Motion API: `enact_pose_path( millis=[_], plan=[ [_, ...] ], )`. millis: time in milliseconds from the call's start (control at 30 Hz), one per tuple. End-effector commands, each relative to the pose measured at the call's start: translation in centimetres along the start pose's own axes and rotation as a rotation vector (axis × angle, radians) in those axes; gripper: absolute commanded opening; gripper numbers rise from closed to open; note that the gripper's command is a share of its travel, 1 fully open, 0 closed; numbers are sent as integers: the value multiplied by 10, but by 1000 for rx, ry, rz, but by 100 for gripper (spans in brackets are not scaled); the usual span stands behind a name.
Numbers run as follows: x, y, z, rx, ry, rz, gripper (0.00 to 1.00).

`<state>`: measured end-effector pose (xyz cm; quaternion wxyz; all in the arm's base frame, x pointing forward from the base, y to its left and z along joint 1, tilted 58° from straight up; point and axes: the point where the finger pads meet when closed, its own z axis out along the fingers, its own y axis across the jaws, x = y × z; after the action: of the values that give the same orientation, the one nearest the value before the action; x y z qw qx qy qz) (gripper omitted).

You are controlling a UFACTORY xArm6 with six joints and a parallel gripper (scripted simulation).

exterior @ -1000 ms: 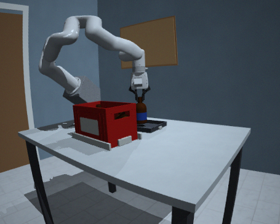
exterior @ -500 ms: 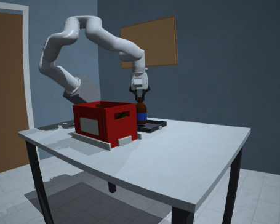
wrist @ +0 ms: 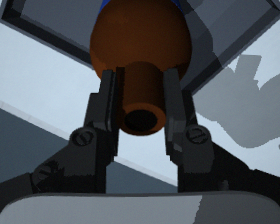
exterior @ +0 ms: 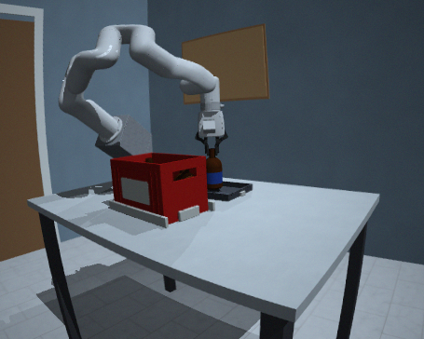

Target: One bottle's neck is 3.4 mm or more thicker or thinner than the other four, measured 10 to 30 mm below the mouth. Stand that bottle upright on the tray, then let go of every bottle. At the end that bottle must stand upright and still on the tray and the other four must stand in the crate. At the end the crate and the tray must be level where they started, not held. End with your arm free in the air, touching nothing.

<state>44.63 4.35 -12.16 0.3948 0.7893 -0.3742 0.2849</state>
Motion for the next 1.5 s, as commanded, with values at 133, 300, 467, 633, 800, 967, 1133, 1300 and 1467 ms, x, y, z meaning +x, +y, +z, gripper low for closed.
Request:
enact_pose_path(
  millis=[133,300,467,633,800,967,1133,1300,1467],
  plan=[
    [1,-1,2,4,0,1,0],
    [1,-1,5,4,0,1,0],
    [1,-1,6,4,0,1,0],
    [1,-1,8,4,0,1,0],
    [1,-1,9,4,0,1,0],
    [1,-1,10,4,0,1,0],
    [1,-1,10,4,0,1,0],
    [1,-1,10,4,0,1,0],
    [1,-1,10,4,0,1,0]
  ],
)
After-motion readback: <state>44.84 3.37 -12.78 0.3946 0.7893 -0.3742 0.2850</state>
